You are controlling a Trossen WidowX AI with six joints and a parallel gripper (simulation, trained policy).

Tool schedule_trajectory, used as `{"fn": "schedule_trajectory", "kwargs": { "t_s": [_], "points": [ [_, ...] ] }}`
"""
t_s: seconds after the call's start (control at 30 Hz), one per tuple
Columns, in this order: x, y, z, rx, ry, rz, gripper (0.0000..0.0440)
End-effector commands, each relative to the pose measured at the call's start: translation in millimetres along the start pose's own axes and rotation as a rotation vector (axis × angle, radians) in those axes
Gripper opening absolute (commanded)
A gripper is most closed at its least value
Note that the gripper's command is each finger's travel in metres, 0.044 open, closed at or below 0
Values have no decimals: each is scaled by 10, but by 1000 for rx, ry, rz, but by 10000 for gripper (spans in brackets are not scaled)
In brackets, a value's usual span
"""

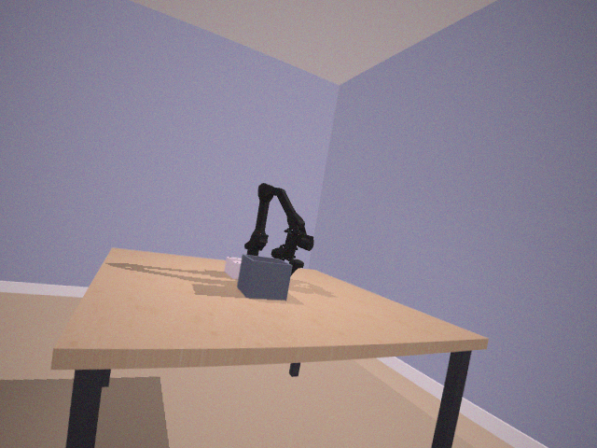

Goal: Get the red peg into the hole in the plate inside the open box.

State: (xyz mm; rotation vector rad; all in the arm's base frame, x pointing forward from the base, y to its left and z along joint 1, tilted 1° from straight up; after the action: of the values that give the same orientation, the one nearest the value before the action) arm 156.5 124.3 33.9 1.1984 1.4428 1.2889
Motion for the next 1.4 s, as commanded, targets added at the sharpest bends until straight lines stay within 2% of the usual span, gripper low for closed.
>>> {"fn": "schedule_trajectory", "kwargs": {
  "t_s": [0.0,0.4,0.9,1.37],
  "points": [
    [6,-118,37,-4,-14,-4,311],
    [108,-277,188,-32,27,21,7],
    [218,61,356,-133,-14,106,0],
    [242,628,554,-276,-9,170,0]
  ]
}}
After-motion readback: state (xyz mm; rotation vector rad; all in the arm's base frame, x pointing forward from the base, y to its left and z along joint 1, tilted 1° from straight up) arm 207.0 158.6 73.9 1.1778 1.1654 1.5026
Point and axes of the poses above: the point midway between the two fingers, 35 mm back from their tips, its own y axis back along the fingers, its own z axis across the jaws, x = y × z, the point moved 2 cm from there along y, back along the fingers, and after that the axes turned 7 degrees about -y, right-handed, at the moved point
